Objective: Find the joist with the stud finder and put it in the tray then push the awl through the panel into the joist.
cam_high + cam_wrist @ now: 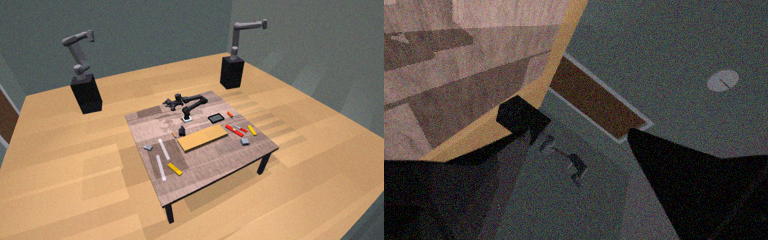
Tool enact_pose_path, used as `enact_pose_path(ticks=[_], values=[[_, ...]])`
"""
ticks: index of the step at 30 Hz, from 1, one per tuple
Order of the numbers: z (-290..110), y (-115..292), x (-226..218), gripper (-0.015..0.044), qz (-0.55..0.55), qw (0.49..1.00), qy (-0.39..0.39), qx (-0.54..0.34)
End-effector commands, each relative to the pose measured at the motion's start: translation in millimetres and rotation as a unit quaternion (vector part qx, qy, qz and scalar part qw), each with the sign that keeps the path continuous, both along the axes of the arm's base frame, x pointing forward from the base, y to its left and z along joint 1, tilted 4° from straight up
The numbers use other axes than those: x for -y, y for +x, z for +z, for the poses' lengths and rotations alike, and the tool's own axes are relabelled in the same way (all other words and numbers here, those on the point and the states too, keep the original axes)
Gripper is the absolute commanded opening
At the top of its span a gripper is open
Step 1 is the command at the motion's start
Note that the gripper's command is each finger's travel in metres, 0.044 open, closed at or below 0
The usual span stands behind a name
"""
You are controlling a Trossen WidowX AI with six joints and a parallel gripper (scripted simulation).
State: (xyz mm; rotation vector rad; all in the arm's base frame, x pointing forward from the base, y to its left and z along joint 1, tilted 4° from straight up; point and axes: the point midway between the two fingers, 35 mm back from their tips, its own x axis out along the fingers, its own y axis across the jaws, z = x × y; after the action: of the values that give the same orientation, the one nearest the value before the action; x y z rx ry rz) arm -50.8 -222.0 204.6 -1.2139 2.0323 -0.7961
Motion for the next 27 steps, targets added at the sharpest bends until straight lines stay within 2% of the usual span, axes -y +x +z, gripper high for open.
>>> enact_pose_path(ticks=[1,6,12,20,27], values=[[-0.6,1.6,1.0,0.0426,0.004,1.0,0.004,0.0],[-18.3,46.4,20.8,0.044,0.106,0.987,0.117,0.008],[-48.5,114.7,29.3,0.044,0.232,0.934,0.271,0.008],[-94.3,203.0,4.8,0.044,0.355,0.813,0.461,-0.014],[-129.6,256.6,-43.2,0.044,0.382,0.681,0.623,-0.052]])
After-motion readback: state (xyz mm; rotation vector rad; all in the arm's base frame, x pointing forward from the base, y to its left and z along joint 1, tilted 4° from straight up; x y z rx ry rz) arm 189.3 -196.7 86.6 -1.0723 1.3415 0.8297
